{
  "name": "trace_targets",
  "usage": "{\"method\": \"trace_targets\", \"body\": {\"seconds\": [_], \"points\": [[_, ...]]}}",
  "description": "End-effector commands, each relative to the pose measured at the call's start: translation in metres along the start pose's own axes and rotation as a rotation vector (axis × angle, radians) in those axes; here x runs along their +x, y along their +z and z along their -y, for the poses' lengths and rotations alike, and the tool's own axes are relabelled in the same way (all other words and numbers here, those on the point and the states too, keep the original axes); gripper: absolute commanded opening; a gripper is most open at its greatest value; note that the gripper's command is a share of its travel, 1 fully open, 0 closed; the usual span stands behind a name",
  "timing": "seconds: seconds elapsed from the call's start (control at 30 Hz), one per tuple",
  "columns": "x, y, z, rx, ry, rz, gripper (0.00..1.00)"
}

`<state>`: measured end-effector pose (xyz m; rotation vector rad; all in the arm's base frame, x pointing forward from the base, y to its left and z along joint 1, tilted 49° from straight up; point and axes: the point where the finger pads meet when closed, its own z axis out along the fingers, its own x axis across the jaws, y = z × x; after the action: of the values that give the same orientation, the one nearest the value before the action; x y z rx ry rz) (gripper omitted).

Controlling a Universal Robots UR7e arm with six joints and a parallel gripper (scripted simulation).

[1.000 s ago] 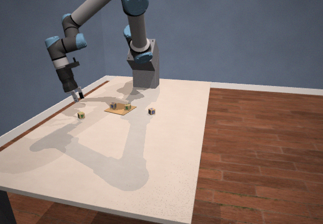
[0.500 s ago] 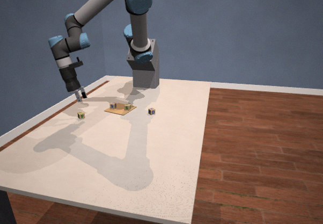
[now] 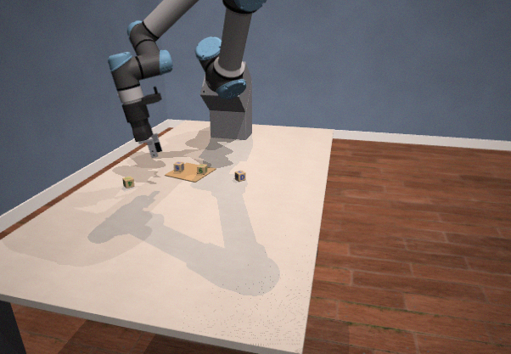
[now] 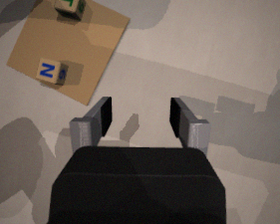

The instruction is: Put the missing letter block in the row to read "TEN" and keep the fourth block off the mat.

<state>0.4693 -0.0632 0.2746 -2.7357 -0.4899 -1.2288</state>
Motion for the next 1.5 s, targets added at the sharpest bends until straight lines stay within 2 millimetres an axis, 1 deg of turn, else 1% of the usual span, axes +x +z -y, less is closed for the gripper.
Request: {"method": "trace_targets", "body": {"seconds": [0.0, 0.17, 0.4, 0.47, 0.7, 0.97, 1.03, 1.23, 1.47], "points": [[-0.005, 0.003, 0.034, -0.025, -0.072, 0.009, 1.00], [-0.013, 0.009, 0.088, -0.062, -0.185, 0.025, 1.00], [-0.023, 0.016, 0.145, -0.100, -0.303, 0.043, 1.00], [-0.023, 0.016, 0.145, -0.100, -0.303, 0.043, 1.00], [-0.029, 0.020, 0.189, -0.130, -0.393, 0.054, 1.00], [-0.035, 0.025, 0.226, -0.156, -0.473, 0.068, 1.00], [-0.035, 0.025, 0.226, -0.156, -0.473, 0.068, 1.00], [-0.038, 0.028, 0.249, -0.170, -0.520, 0.076, 1.00], [-0.041, 0.031, 0.268, -0.184, -0.560, 0.081, 1.00]]}}
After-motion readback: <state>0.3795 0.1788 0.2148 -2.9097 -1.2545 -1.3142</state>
